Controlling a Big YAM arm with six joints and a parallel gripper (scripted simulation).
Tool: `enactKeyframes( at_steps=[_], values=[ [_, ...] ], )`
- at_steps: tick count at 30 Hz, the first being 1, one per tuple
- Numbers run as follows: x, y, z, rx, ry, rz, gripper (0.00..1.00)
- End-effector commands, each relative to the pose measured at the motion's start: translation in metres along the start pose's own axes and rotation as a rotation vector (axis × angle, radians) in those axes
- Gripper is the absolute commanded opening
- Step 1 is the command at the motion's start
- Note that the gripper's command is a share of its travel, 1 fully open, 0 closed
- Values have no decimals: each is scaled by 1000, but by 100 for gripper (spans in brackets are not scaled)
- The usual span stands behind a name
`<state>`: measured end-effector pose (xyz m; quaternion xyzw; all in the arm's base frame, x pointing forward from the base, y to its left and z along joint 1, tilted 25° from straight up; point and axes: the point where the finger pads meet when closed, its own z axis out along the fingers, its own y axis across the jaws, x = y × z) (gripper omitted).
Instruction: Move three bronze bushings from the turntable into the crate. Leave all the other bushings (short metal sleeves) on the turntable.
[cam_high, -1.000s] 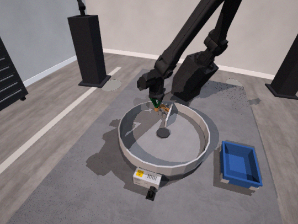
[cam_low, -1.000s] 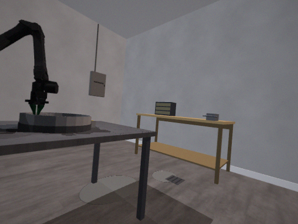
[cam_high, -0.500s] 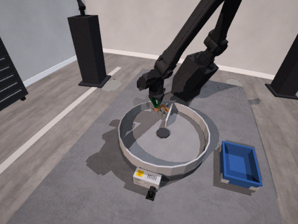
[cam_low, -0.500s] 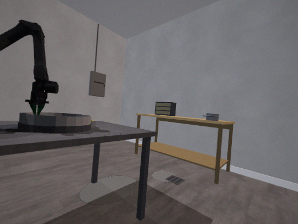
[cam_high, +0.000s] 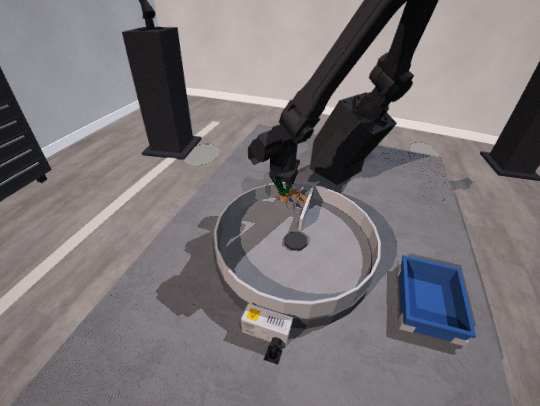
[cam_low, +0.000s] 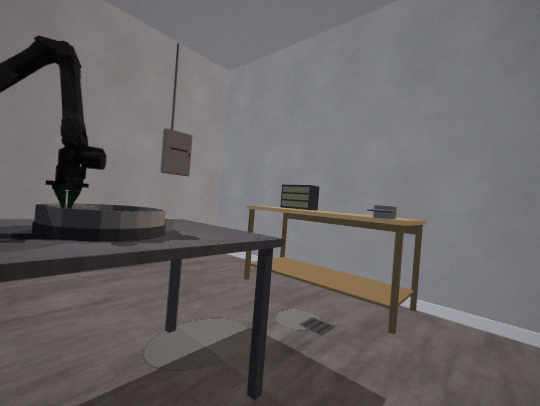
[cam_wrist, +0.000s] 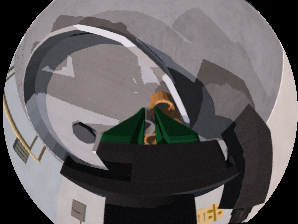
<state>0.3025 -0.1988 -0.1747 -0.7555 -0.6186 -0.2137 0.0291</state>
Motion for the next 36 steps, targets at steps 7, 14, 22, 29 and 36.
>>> enactKeyframes(
  at_steps=[7,14,22,29,36],
  values=[
    [6,-7,8,16,11,7,12],
    [6,-7,8,16,11,7,12],
    [6,-7,8,16,11,7,12],
    [8,-10,9,14,9,4,12],
    [6,-7,8,13,9,2,12]
  ],
)
